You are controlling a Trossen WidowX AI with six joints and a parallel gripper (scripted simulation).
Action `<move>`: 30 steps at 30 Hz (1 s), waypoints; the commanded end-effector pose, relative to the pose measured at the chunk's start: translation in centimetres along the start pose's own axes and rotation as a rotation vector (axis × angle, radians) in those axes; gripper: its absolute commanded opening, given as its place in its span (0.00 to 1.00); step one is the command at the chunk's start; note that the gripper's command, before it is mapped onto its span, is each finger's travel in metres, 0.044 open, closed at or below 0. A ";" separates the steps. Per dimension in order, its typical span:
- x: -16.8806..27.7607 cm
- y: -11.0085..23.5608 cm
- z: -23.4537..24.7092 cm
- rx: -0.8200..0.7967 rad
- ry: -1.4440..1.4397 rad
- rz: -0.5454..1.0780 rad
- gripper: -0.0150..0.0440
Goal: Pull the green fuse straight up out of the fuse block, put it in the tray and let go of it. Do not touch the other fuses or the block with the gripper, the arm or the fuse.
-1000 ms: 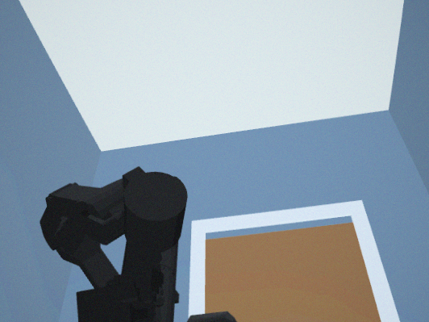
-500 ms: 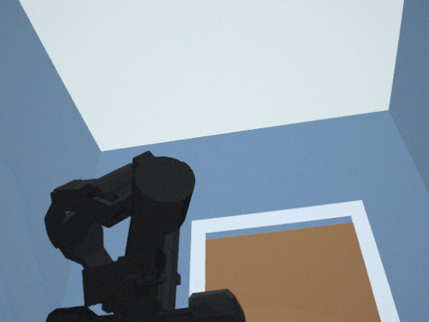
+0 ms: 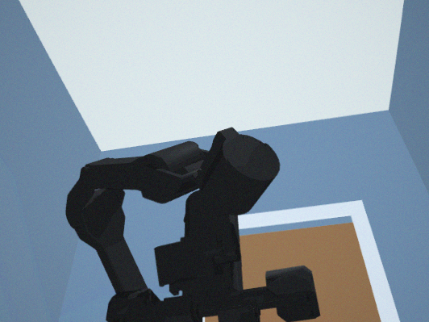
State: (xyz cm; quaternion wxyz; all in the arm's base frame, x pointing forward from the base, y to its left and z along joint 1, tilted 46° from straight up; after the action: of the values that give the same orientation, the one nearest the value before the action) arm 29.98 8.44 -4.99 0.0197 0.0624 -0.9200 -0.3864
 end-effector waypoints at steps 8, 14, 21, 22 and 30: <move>0.3 -0.1 6.0 -0.004 -0.006 0.004 0.25; 1.0 -0.3 9.4 0.001 -0.008 0.004 0.25; 1.5 -0.6 11.2 0.005 -0.009 0.005 0.25; 1.5 -0.6 11.2 0.005 -0.009 0.005 0.25; 1.5 -1.9 11.2 0.005 -0.009 0.005 0.25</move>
State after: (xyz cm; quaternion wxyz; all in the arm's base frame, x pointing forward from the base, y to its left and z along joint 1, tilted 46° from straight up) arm 27.79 15.51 -13.76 0.0128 0.0601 -0.9197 -0.3878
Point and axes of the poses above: the point midway between the two fingers, 35 mm back from their tips, its own y axis back along the fingers, its own z axis across the jaws, x = y × z, the point moved 1 cm from there along y, back along the fingers, and after that the axes turned 4 degrees about y, right-handed, at the moved point
